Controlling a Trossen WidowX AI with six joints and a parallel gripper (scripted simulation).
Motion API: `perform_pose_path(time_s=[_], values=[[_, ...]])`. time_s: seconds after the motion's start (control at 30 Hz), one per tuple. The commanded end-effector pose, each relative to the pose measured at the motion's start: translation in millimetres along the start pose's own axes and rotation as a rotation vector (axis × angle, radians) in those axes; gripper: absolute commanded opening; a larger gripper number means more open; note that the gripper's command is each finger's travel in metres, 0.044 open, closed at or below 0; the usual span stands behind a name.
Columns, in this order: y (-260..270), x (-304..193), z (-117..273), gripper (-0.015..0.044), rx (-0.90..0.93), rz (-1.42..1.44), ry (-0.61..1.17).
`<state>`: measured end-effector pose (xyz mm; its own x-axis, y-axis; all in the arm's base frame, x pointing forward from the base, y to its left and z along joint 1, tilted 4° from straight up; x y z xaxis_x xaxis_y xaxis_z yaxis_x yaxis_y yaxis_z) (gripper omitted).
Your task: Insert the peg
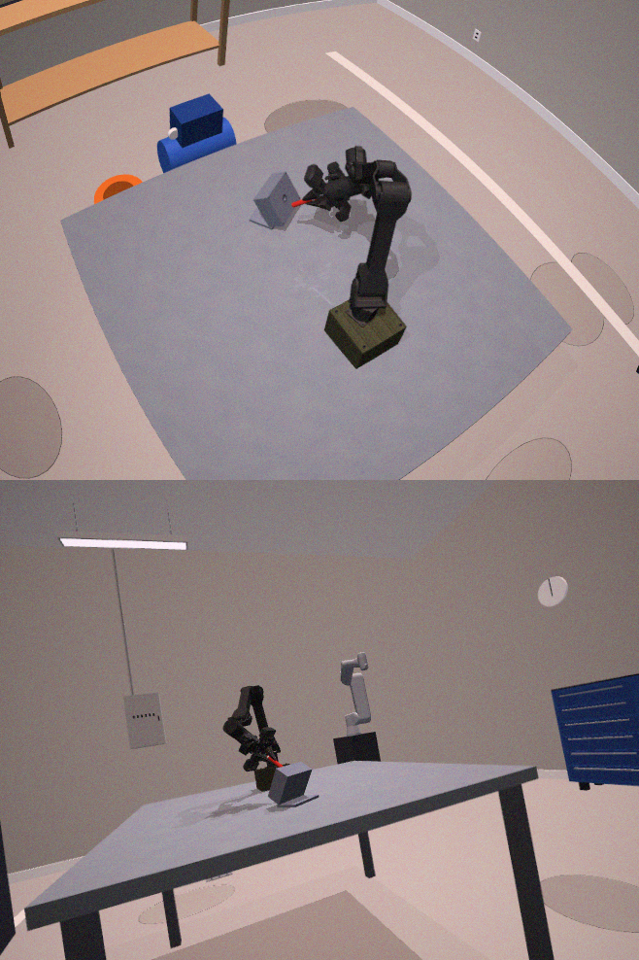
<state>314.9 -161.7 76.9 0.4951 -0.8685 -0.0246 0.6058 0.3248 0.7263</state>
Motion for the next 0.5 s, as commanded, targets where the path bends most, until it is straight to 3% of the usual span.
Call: perform_pose_path(time_s=[0.0,0.47], values=[[-3.6,3.8,4.0,0.0,0.02,-0.027,-0.012],[-13.9,15.9,18.3,0.0,0.077,-0.087,-0.054]])
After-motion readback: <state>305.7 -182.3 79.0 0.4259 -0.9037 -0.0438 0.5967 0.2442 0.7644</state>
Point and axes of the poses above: the point midway between the two fingers, 35 mm back from their tips, its own z axis back along the fingers, its own y axis across the jaws, x = y × z, the point moved 4 cm from there along z, back along the fingers, and after that the axes turned 5 degrees about -z, right-handed, at the moved point
